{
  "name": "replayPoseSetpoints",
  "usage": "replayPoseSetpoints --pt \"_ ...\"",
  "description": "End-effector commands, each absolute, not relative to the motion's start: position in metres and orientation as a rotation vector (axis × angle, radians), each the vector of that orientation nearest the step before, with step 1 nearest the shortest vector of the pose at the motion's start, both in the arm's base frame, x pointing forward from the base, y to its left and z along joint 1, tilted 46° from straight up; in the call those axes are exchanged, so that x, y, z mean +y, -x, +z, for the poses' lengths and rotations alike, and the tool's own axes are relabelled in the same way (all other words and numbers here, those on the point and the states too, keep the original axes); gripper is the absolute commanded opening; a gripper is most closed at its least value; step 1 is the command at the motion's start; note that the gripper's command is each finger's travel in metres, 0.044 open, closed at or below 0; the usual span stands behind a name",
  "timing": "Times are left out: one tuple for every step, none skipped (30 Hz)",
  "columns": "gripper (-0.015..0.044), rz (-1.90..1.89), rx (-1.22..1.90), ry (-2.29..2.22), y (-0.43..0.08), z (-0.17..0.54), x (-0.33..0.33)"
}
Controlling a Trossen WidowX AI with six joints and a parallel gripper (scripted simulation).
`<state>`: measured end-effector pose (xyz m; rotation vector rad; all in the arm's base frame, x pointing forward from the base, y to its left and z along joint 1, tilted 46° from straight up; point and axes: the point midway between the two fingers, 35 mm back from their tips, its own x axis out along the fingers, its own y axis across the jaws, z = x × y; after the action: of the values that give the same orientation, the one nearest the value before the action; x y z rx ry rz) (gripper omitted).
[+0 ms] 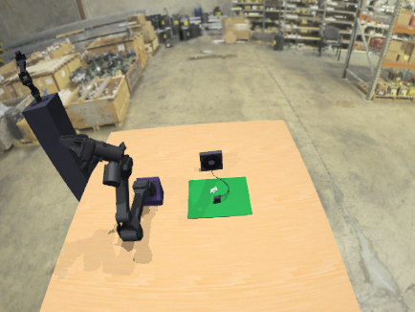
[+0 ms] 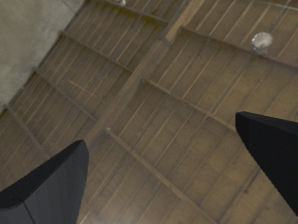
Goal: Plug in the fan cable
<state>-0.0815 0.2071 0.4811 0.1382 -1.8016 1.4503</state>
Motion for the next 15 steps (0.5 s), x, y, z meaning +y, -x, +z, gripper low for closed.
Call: replayPoseSetpoints --pt "0.0426 1.450 -1.802 -0.138 0.082 0.481 0.207" --pt "0.0440 1.450 -1.802 -0.138 0.082 0.481 0.207" --pt "0.0440 1.455 -1.789 -0.135 0.080 0.481 0.209" --pt "0.0440 1.470 -1.750 -0.124 0.076 0.481 0.216" --pt "0.0440 1.491 -1.684 -0.107 0.069 0.481 0.228" --pt "0.0440 1.514 -1.605 -0.087 0.059 0.480 0.242" --pt "0.0440 1.532 -1.524 -0.068 0.049 0.478 0.255" --pt "0.0440 1.547 -1.444 -0.050 0.039 0.476 0.268" --pt "0.0440 1.557 -1.363 -0.032 0.028 0.473 0.281" --pt "0.0440 1.564 -1.283 -0.016 0.017 0.469 0.293" --pt "0.0440 1.567 -1.202 0.000 0.005 0.465 0.304" --pt "0.0440 1.567 -1.122 0.015 -0.007 0.460 0.315" --pt "0.0440 1.558 -1.047 0.035 -0.021 0.454 0.325" --pt "0.0440 1.547 -0.974 0.053 -0.034 0.447 0.333" --pt "0.0440 1.533 -0.901 0.071 -0.048 0.440 0.341"
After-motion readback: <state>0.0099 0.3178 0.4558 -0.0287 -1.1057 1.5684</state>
